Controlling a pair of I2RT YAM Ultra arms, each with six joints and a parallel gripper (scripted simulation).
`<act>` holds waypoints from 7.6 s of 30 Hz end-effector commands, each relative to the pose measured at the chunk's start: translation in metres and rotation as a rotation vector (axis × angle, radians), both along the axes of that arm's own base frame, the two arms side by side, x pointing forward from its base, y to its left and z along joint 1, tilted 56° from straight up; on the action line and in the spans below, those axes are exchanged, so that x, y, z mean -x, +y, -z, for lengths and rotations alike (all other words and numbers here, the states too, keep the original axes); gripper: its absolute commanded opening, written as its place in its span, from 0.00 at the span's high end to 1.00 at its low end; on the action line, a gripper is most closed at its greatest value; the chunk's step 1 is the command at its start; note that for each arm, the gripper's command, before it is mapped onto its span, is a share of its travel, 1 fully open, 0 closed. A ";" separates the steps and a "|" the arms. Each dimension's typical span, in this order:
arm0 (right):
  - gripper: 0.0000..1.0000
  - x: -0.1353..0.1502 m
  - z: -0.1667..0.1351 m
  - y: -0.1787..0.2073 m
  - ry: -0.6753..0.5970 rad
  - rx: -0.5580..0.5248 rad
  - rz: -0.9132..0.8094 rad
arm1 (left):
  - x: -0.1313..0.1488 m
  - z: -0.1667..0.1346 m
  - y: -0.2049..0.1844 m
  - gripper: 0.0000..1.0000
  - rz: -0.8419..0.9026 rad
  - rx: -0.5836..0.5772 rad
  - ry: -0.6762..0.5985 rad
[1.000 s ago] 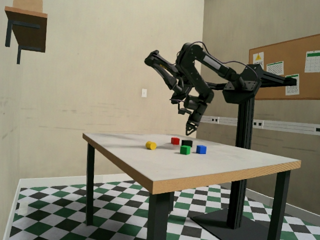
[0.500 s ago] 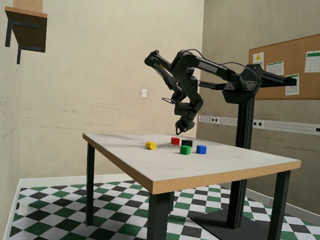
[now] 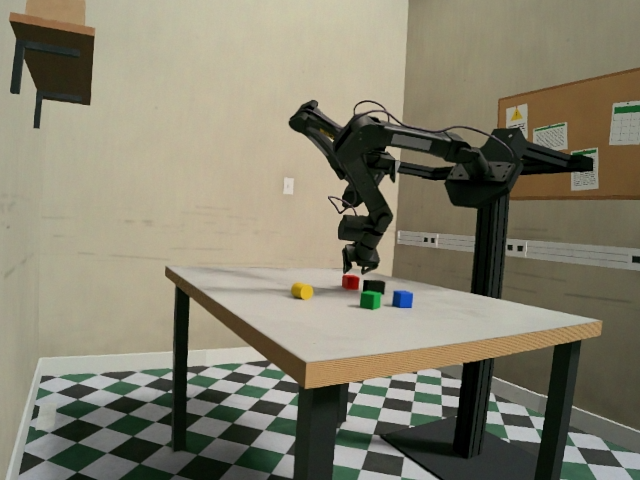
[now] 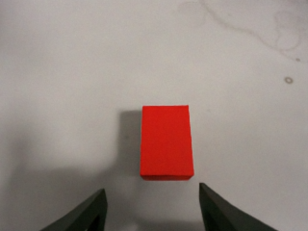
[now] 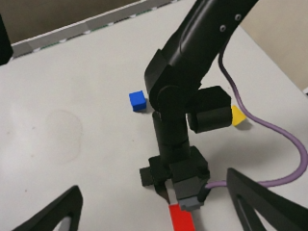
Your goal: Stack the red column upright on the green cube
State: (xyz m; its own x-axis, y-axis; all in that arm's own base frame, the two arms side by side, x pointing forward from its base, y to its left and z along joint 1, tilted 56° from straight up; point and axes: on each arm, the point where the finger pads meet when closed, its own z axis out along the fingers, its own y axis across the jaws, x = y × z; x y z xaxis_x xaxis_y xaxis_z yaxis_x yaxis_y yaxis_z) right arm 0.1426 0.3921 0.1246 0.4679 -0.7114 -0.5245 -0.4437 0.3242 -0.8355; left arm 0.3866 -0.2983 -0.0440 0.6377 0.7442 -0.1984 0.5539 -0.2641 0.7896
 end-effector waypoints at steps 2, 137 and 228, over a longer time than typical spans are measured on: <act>0.00 0.008 -0.008 0.006 0.000 -0.018 -0.023 | 0.008 0.008 -0.012 0.36 0.060 -0.026 0.007; 0.00 0.008 -0.008 0.006 0.000 -0.018 -0.023 | 0.047 -0.153 0.189 0.65 0.053 -0.029 -0.017; 0.00 0.008 -0.008 0.006 0.000 -0.018 -0.023 | 0.027 -0.175 0.240 0.65 -1.194 -0.909 -0.469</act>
State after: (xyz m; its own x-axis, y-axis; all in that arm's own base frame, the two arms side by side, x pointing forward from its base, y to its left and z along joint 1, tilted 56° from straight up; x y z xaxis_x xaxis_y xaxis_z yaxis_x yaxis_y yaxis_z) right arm 0.1426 0.3921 0.1246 0.4679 -0.7114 -0.5244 -0.4437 0.3242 -0.8355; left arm 0.3655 -0.0543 0.1391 -0.5208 0.6214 0.5854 0.5221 -0.3107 0.7943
